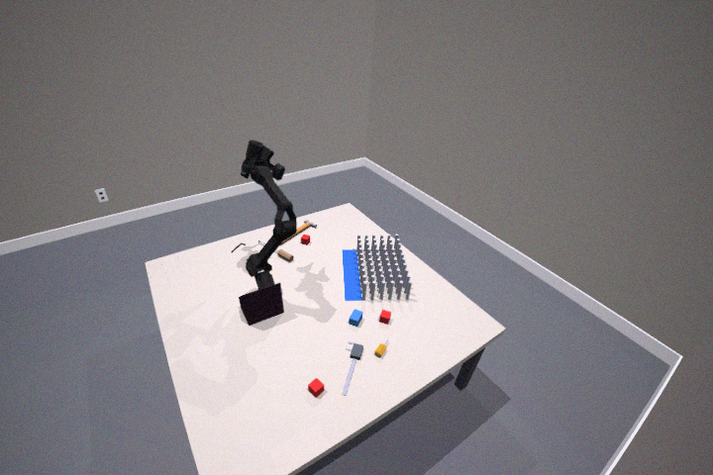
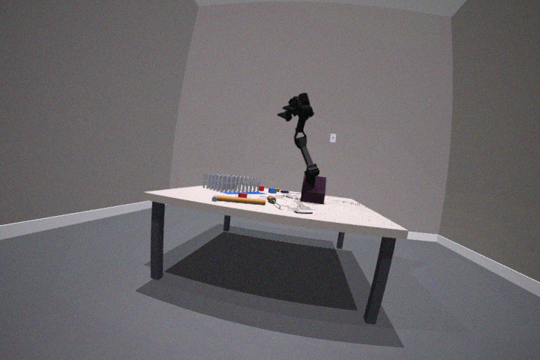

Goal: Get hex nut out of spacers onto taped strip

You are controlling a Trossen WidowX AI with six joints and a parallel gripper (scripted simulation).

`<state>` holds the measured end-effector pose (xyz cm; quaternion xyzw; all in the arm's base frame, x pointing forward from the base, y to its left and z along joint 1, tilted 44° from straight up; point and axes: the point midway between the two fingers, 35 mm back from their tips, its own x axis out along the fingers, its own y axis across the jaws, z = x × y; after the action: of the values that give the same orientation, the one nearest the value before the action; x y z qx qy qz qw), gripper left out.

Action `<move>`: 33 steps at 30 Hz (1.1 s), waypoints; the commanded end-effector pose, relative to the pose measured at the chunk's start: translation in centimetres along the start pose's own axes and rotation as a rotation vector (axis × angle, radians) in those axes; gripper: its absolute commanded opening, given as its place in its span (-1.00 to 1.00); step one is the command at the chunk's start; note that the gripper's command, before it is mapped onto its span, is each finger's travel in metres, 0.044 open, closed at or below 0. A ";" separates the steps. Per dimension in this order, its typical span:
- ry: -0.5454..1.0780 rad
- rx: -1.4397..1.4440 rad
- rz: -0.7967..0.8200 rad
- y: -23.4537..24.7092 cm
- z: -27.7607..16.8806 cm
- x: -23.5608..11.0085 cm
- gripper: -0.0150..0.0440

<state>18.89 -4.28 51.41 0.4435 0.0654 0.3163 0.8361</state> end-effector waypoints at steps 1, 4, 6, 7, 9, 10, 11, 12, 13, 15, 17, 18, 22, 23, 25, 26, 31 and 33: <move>-0.002 -0.001 0.004 0.2 -0.1 0.0 0.95; -0.031 -0.019 0.057 2.6 -1.2 -0.3 1.00; -0.060 -0.057 0.076 4.7 -2.5 -0.4 1.00; -0.076 -0.083 0.075 5.6 -3.3 -0.4 1.00; -0.104 -0.136 0.071 7.3 -4.9 -0.1 1.00; -0.116 -0.163 0.068 8.0 -5.8 0.2 1.00; -0.128 -0.192 0.064 8.7 -6.8 0.6 1.00; -0.138 -0.221 0.060 9.3 -7.7 1.1 1.00; -0.147 -0.250 0.054 9.8 -8.7 1.6 1.00; -0.160 -0.308 0.041 10.5 -10.7 2.9 1.00; -0.168 -0.365 0.023 10.7 -12.7 4.5 1.00; -0.170 -0.392 0.013 10.7 -13.7 5.4 1.00; -0.170 -0.489 -0.041 9.5 -17.0 9.2 1.00; -0.169 -0.510 -0.058 8.9 -17.8 10.1 1.00; -0.164 -0.549 -0.094 7.5 -19.0 12.1 1.00; -0.160 -0.567 -0.114 6.6 -19.6 13.1 1.00; -0.126 -0.647 -0.218 1.0 -21.7 17.6 1.00; -0.104 -0.679 -0.260 -1.6 -22.2 19.0 1.00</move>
<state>23.16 21.45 43.07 0.1676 -0.0496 0.2066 0.9627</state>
